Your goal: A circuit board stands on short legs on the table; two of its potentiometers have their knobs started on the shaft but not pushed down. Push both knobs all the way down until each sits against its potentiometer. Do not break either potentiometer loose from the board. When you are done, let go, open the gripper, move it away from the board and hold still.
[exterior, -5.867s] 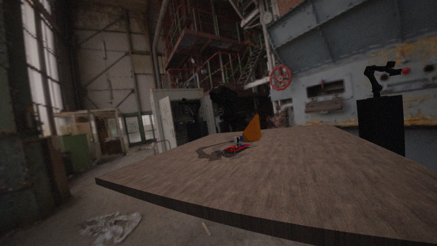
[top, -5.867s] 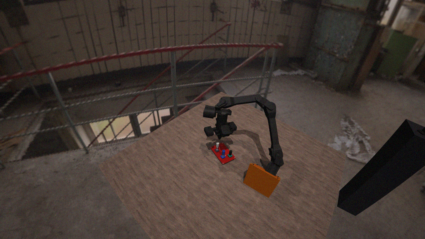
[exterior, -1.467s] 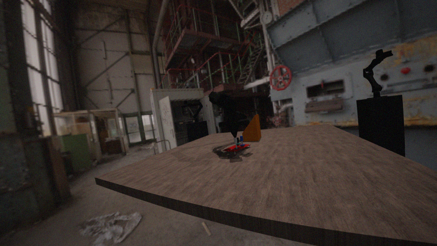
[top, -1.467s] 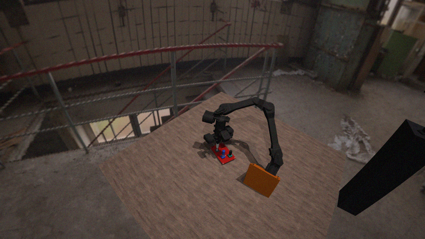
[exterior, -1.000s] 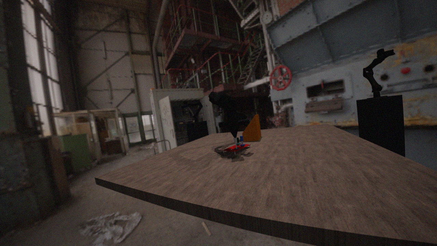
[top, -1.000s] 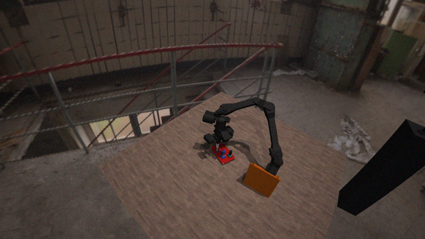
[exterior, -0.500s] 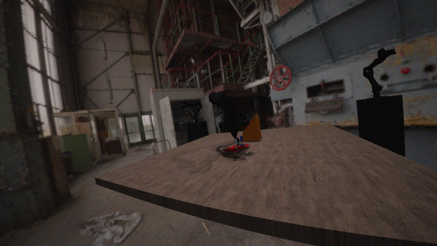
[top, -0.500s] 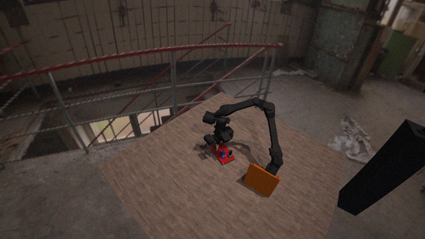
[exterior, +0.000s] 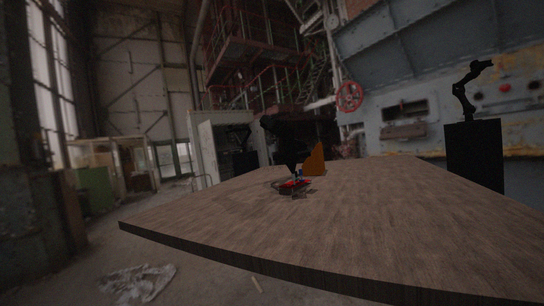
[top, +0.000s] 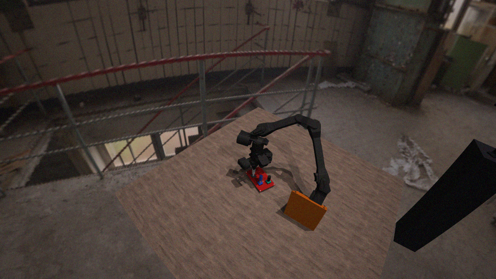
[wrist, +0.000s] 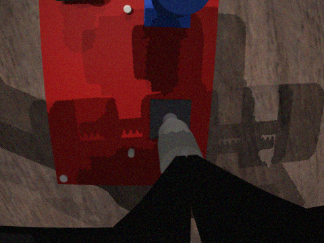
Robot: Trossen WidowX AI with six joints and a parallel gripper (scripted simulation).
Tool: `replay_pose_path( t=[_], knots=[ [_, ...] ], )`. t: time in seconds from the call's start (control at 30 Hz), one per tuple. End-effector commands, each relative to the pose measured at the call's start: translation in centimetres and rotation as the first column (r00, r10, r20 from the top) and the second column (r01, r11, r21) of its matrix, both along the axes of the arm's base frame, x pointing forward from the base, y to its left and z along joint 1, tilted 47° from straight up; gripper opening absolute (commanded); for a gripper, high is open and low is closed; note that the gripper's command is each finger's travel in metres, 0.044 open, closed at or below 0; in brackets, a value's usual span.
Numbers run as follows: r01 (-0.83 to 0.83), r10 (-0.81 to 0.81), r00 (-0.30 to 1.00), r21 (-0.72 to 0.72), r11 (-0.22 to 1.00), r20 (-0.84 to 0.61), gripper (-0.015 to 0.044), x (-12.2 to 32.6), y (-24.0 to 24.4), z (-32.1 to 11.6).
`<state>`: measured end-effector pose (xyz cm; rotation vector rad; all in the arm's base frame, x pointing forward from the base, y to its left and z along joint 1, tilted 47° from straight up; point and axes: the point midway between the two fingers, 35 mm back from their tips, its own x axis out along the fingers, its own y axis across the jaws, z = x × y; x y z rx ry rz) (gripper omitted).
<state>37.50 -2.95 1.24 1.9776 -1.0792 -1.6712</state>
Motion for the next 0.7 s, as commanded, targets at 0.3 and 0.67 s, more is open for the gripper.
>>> replay_pose_path(
  t=[0.3,0.67],
  knots=[
    [0.045,-0.045,0.999,-0.013,0.999,-0.001,0.0,0.19,-2.38,-1.59],
    [0.045,-0.045,0.999,-0.013,0.999,-0.001,0.0,0.19,-2.57,-1.76]
  ],
)
